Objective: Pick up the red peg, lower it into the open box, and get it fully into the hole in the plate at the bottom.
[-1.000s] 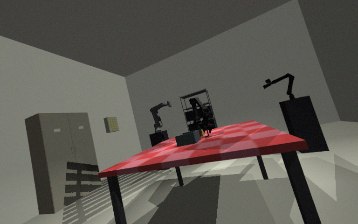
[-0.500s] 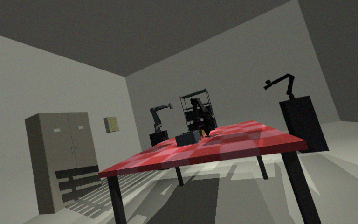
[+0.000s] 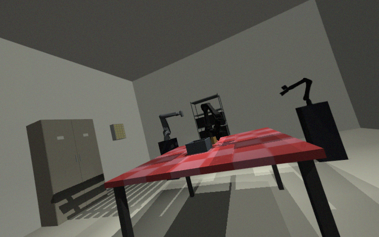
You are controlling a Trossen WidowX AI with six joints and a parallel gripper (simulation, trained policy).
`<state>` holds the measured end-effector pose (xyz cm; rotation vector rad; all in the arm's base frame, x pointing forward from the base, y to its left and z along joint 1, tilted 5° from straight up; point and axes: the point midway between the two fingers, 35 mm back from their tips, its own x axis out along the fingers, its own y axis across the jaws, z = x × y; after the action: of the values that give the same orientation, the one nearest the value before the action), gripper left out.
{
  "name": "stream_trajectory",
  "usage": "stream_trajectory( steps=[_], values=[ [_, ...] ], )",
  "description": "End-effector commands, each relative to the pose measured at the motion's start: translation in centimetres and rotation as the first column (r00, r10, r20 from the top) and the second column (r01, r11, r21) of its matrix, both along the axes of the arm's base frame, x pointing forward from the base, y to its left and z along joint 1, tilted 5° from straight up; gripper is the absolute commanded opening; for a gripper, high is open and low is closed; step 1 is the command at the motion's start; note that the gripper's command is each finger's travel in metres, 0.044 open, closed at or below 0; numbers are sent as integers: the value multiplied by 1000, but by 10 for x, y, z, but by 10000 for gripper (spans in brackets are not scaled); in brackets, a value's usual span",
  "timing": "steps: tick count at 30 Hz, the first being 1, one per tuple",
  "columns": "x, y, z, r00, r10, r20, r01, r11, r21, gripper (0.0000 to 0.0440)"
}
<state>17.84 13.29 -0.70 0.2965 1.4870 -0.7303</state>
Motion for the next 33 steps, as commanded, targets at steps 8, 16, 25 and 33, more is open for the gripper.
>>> stream_trajectory(
  steps=[8,16,25,33],
  values=[
    [28,-6,41,997,-24,71,26,1000,-18,0],
    [54,-19,68,987,-96,131,100,995,-28,0],
    [87,-48,84,963,-185,194,194,981,-28,0],
    [114,-81,87,944,-240,225,252,967,-26,0]
  ],
)
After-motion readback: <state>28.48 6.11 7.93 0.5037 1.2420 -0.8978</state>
